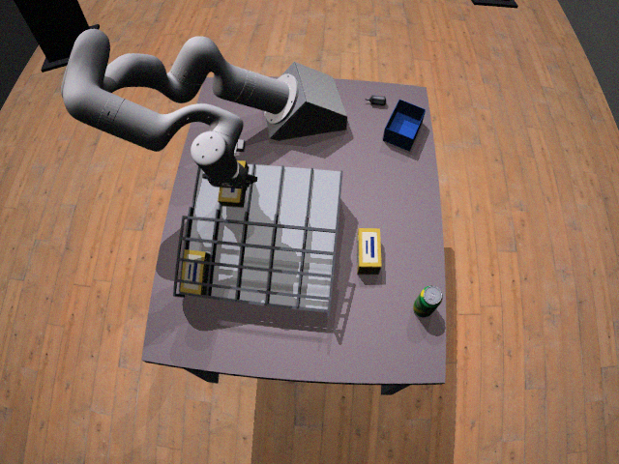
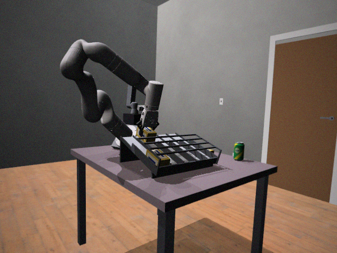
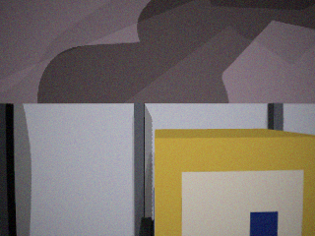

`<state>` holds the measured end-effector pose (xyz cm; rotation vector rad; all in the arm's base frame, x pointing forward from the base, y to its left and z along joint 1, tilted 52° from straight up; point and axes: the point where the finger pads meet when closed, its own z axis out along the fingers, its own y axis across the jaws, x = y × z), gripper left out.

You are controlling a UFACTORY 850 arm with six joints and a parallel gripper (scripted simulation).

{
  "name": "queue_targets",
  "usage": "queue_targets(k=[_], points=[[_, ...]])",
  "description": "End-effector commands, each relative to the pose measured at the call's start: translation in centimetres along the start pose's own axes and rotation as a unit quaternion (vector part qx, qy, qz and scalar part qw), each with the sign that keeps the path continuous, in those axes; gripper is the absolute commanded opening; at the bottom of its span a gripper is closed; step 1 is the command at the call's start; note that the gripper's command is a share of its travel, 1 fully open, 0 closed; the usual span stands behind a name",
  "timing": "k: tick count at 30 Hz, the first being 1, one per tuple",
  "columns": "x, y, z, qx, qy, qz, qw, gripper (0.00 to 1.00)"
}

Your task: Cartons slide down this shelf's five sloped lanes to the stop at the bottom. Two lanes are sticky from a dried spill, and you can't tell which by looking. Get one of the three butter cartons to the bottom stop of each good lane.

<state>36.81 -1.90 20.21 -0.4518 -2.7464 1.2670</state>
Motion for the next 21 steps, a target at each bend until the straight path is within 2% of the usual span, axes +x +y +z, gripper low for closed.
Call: queue_targets(k=[1,21], points=[[-0.03,0.02,-0.06,0.000,0.000,0.000,1.000,0.00],[-0.03,0.06,0.39,0.000,0.000,0.000,1.000,0.00]])
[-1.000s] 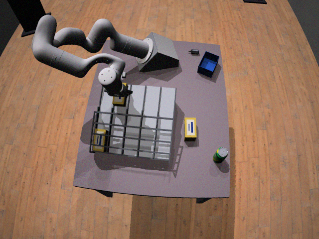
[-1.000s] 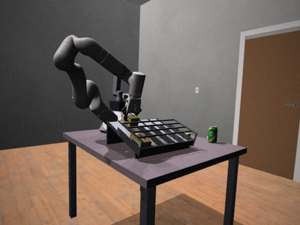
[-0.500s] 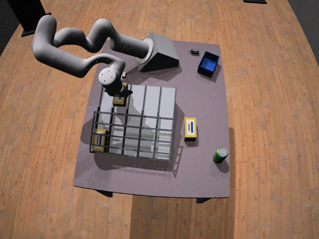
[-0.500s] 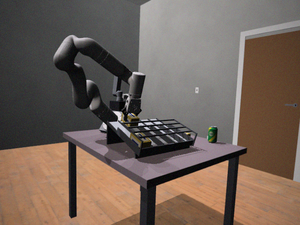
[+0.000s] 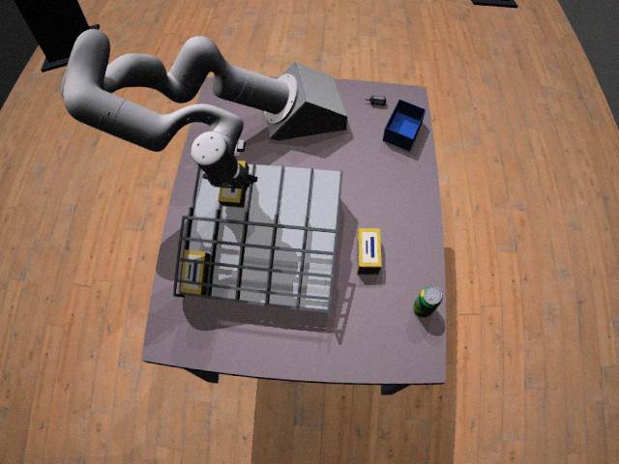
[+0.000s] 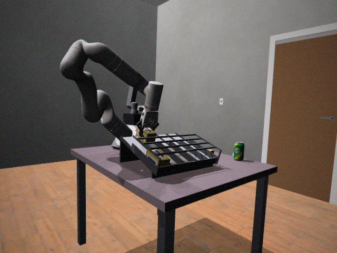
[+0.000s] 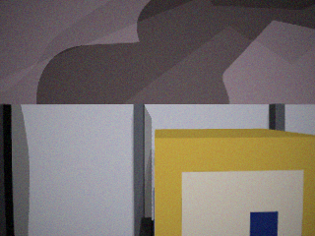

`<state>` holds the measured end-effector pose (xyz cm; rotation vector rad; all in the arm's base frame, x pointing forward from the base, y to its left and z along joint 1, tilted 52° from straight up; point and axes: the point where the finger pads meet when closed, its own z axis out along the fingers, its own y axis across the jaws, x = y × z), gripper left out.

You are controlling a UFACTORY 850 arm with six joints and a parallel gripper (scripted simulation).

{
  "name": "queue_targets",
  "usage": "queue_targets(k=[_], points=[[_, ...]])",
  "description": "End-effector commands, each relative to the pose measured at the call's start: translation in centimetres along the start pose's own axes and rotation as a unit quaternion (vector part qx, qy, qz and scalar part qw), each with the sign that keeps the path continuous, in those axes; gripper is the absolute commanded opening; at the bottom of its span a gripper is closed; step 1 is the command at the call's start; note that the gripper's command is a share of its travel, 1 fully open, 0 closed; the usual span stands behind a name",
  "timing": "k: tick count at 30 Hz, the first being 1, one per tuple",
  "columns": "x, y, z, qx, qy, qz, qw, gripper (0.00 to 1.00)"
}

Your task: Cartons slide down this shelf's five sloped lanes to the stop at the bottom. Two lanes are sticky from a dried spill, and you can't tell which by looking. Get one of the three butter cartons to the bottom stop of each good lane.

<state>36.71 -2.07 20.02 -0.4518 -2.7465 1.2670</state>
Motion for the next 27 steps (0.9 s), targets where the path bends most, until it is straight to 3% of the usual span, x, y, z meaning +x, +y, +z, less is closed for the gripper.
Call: queue_targets(k=[1,27], points=[[-0.08,0.04,0.12,0.000,0.000,0.000,1.000,0.00],[-0.07,-0.03,0.35,0.000,0.000,0.000,1.000,0.00]])
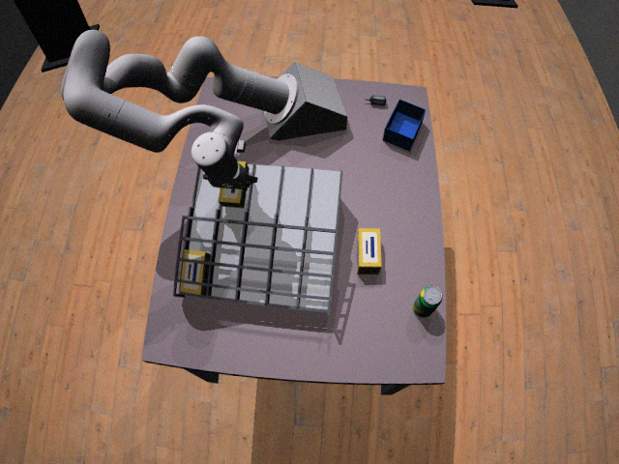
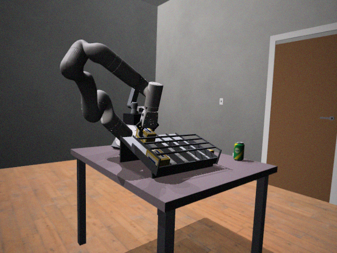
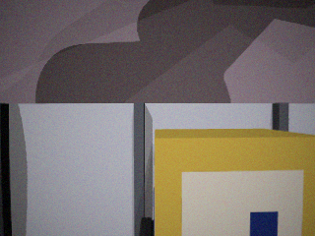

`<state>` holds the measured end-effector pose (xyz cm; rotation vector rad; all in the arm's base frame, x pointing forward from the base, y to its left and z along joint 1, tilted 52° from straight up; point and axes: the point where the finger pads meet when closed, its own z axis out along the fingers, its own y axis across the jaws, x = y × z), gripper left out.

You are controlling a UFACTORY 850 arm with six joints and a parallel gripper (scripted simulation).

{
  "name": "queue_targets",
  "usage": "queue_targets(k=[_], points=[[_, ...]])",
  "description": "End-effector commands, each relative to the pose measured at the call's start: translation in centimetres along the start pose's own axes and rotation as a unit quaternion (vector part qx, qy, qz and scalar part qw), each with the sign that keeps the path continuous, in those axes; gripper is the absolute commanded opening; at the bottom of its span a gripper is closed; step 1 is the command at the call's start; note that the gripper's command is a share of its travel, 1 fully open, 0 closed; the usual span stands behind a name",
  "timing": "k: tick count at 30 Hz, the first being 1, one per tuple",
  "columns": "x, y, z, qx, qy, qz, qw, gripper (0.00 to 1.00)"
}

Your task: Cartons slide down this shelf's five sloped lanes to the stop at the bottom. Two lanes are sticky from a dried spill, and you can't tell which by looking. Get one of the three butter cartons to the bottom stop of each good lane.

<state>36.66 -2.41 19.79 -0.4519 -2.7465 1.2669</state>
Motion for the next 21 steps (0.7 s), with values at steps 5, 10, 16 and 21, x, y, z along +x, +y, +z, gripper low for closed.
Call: queue_targets(k=[5,10,16,21], points=[[-0.03,0.02,-0.06,0.000,0.000,0.000,1.000,0.00],[-0.06,0.05,0.21,0.000,0.000,0.000,1.000,0.00],[-0.06,0.05,0.21,0.000,0.000,0.000,1.000,0.00],[-0.06,0.05,0.21,0.000,0.000,0.000,1.000,0.00]])
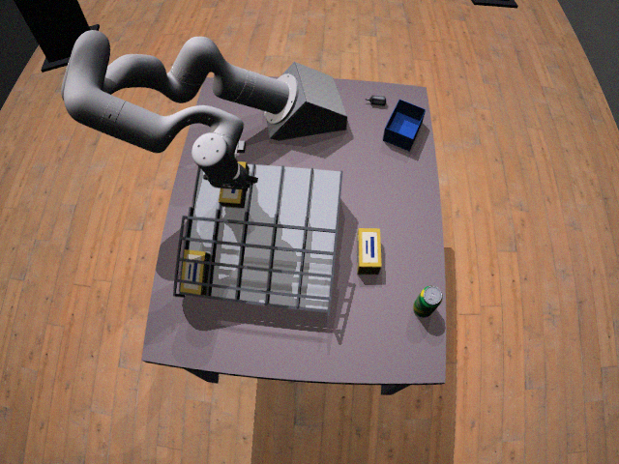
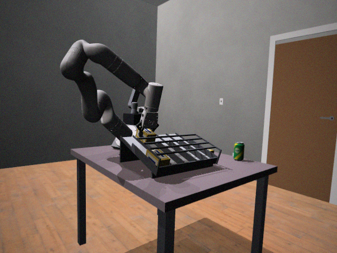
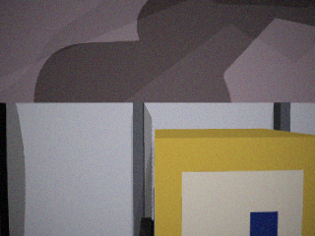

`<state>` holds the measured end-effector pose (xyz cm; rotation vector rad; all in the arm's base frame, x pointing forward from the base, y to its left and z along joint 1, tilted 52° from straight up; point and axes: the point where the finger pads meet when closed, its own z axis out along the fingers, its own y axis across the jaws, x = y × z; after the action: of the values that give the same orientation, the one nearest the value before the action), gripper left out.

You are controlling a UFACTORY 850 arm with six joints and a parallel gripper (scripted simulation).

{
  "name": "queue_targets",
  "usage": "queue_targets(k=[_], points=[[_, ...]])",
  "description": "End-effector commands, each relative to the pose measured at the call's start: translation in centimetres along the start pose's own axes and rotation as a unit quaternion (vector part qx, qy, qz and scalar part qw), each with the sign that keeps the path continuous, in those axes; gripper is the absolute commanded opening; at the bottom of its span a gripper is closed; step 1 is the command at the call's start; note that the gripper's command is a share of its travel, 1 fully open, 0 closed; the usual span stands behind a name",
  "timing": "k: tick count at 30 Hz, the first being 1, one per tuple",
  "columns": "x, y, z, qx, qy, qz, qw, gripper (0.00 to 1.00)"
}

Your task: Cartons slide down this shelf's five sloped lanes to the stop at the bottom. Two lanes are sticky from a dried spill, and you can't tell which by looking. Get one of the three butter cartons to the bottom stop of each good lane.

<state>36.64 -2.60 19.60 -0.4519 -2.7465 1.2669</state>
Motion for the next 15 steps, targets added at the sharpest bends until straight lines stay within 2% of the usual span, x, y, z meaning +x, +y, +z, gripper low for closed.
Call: queue_targets(k=[1,15], points=[[-0.03,0.02,-0.06,0.000,0.000,0.000,1.000,0.00],[0.00,0.05,0.27,0.000,0.000,0.000,1.000,0.00]])
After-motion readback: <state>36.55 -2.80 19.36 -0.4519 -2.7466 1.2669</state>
